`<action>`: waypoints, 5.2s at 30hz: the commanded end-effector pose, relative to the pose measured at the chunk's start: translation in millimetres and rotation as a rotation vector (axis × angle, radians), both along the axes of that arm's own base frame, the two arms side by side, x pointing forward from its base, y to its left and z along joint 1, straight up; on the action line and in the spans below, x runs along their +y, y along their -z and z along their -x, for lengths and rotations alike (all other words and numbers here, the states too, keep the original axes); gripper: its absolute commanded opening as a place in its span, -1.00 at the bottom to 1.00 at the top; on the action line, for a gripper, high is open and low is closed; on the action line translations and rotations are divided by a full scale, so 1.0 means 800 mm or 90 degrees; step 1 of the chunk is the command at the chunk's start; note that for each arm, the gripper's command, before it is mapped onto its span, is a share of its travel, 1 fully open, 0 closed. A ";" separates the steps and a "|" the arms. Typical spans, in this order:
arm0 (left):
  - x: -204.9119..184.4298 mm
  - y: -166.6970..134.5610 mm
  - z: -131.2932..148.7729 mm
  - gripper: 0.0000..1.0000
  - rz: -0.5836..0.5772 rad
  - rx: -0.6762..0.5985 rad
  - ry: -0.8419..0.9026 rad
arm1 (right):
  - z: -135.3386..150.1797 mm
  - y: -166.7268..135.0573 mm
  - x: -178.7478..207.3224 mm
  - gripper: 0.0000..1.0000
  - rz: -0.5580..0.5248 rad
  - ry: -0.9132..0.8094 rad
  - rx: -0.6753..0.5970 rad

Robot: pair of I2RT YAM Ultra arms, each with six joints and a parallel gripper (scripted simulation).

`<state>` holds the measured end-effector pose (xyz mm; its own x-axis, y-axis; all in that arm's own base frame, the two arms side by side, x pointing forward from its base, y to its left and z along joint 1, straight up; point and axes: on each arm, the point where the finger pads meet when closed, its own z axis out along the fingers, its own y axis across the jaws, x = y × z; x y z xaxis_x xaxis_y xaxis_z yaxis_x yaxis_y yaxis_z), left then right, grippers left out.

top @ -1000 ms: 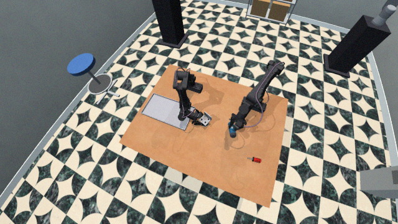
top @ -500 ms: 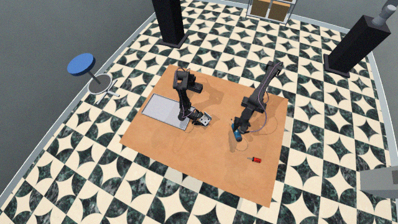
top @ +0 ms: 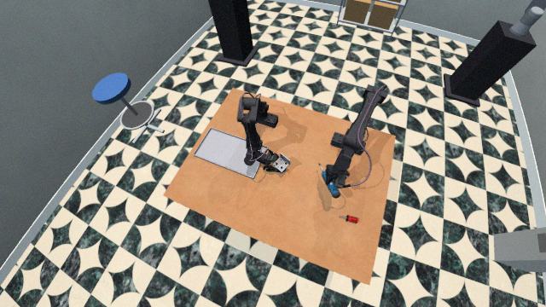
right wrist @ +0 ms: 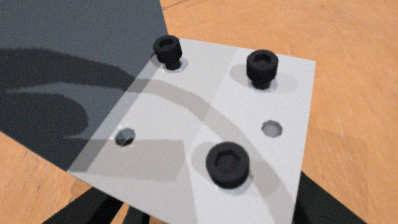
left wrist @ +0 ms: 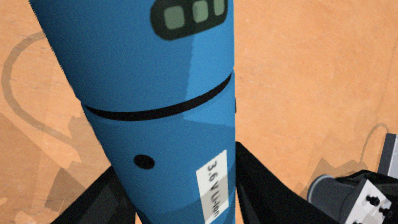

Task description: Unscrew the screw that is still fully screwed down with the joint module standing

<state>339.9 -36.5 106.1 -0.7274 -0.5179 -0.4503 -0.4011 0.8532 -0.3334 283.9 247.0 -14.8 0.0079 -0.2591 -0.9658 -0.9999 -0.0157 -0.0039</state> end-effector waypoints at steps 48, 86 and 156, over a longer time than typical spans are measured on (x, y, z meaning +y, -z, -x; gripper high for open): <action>0.141 0.018 0.044 -0.17 0.096 0.220 -0.407 | -0.004 -0.007 0.002 0.17 -0.006 -0.004 -0.010; 0.191 0.013 0.099 -0.17 0.155 0.337 -0.625 | -0.004 -0.007 0.002 0.17 -0.006 -0.004 -0.010; 0.189 0.126 0.102 -0.17 0.154 0.354 -0.625 | -0.004 -0.007 0.002 0.17 -0.006 -0.004 -0.010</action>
<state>254.4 117.5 4.9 -0.0263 -0.9997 0.0005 -0.9997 0.0263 0.0016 283.9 247.0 -14.8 0.0079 -0.2591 -0.9658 -0.9999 -0.0157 -0.0039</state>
